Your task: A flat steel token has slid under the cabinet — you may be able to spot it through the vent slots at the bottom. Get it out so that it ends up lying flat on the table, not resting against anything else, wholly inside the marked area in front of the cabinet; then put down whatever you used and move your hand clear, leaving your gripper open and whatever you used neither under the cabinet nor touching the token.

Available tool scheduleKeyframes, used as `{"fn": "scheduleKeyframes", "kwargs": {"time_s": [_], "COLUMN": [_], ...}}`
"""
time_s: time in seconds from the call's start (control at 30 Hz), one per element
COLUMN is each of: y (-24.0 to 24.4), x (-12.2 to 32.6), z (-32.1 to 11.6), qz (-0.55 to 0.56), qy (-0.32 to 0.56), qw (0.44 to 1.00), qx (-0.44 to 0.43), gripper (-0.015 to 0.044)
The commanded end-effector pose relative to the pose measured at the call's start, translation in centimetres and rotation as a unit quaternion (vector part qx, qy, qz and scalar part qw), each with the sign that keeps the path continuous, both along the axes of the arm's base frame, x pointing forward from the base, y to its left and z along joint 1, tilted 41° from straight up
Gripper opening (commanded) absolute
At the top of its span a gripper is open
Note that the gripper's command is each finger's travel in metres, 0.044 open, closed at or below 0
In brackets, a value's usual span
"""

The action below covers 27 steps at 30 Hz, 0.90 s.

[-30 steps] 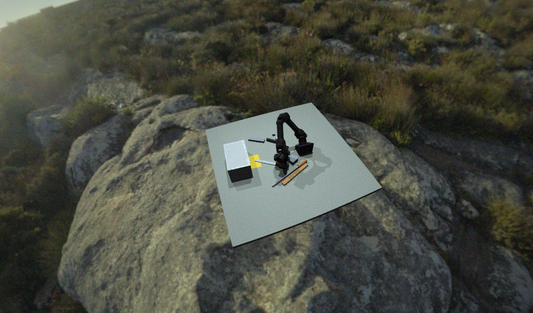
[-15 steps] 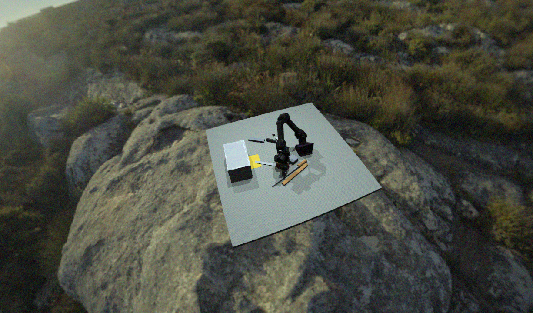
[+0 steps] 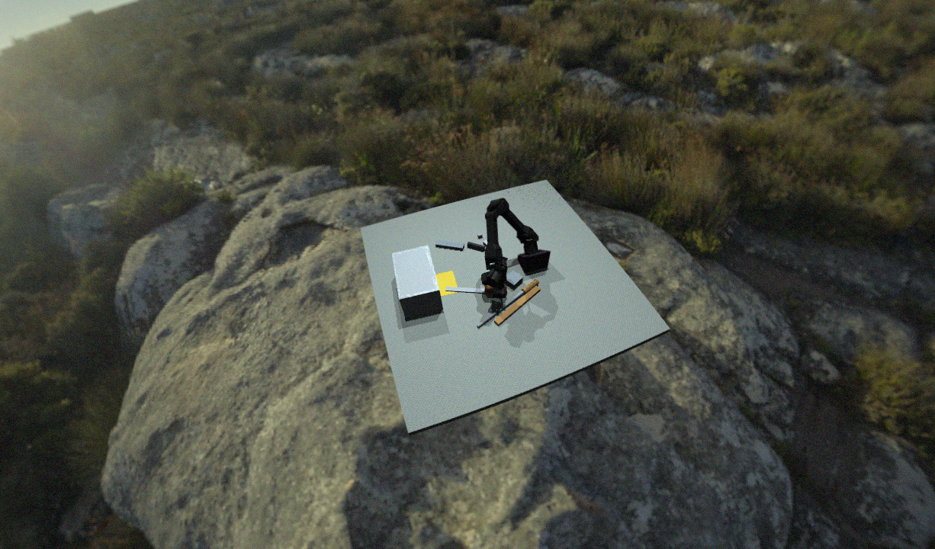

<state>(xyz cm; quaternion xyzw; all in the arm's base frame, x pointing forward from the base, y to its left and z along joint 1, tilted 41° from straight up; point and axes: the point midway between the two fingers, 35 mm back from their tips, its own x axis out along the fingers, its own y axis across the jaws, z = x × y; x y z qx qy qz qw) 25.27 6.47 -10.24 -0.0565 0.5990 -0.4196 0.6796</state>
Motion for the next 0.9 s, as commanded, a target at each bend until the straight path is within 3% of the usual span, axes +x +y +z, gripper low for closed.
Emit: {"fn": "scheduleKeyframes", "kwargs": {"time_s": [0.0, 0.67, 0.87], "y": [0.12, 0.16, 0.04], "x": [0.17, 0.22, 0.05], "z": [0.02, -0.02, -0.03], "qz": [0.017, 0.074, 0.065], "qy": [0.012, 0.059, 0.054], "qw": [1.000, 0.996, 0.996], "qx": [0.003, 0.008, 0.006], "gripper": [0.0000, 0.0000, 0.0157]}}
